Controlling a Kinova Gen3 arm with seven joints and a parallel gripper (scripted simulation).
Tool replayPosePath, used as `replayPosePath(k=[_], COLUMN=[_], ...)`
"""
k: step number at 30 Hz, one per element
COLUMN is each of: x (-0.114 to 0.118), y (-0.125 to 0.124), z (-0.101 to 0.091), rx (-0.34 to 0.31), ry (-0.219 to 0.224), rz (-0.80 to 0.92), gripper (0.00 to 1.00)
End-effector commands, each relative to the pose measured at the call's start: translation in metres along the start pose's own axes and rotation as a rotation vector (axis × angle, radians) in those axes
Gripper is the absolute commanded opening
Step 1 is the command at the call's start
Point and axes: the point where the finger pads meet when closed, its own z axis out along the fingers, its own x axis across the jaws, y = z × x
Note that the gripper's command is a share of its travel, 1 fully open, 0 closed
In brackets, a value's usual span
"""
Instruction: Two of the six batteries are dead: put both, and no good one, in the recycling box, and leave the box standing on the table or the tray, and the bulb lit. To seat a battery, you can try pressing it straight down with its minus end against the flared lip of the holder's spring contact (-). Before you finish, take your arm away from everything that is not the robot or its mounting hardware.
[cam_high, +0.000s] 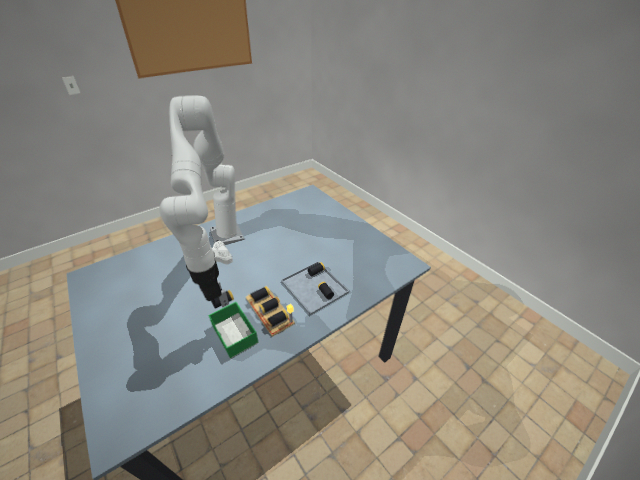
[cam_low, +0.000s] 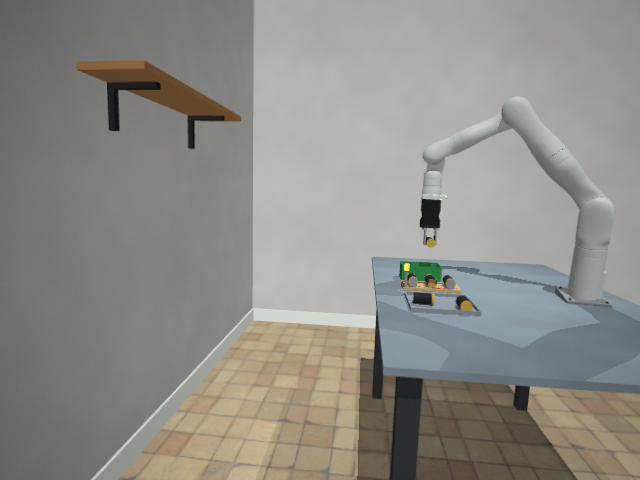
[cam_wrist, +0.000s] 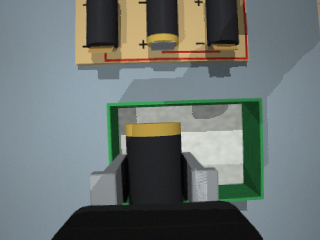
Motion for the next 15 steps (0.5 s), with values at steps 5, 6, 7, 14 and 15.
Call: replayPosePath(k=[5, 6, 7, 14, 15], x=[0.0, 0.0, 0.0, 0.001, 0.001], y=[0.0, 0.0, 0.0, 0.0, 0.0], z=[-0.001, -0.001, -0.001, 0.009, 0.014], rx=[-0.001, -0.001, -0.001, -0.001, -0.001], ry=[0.002, 0.002, 0.002, 0.002, 0.002], rz=[0.0, 0.0, 0.0, 0.0, 0.0], gripper=[0.57, 0.57, 0.57, 0.57, 0.57])
